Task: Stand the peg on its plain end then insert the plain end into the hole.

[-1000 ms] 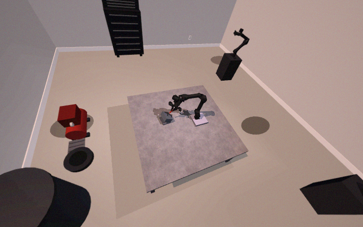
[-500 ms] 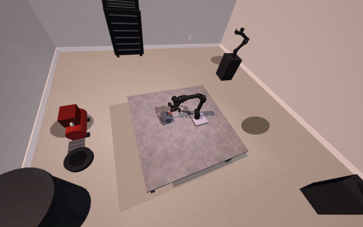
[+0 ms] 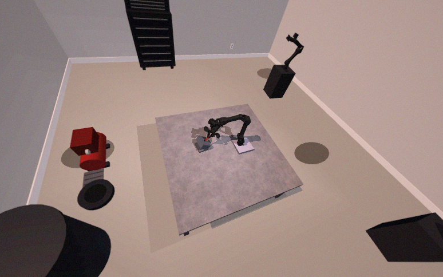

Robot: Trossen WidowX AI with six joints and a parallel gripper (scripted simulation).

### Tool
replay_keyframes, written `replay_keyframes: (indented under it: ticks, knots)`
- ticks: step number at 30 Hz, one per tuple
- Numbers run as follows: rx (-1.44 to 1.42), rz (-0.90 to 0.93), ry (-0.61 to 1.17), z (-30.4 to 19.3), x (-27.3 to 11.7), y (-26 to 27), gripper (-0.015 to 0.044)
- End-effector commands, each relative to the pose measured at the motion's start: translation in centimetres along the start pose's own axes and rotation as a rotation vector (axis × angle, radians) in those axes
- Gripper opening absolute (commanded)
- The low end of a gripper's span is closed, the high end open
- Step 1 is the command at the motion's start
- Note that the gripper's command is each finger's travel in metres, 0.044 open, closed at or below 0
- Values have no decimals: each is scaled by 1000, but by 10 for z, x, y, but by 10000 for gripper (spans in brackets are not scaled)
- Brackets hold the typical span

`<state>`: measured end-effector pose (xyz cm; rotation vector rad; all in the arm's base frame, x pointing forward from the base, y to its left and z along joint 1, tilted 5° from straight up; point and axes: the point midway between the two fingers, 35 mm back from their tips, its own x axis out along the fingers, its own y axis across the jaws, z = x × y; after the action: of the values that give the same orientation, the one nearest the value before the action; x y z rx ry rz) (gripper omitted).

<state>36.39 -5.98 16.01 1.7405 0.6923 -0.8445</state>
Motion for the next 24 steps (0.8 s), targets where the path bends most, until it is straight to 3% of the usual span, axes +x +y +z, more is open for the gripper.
replay_keyframes:
  ticks: [1, 24]
  knots:
    - [-1, 3, 0, 0, -2, 1, 0]
    - [-1, 4, 0, 1, 6, 1, 0]
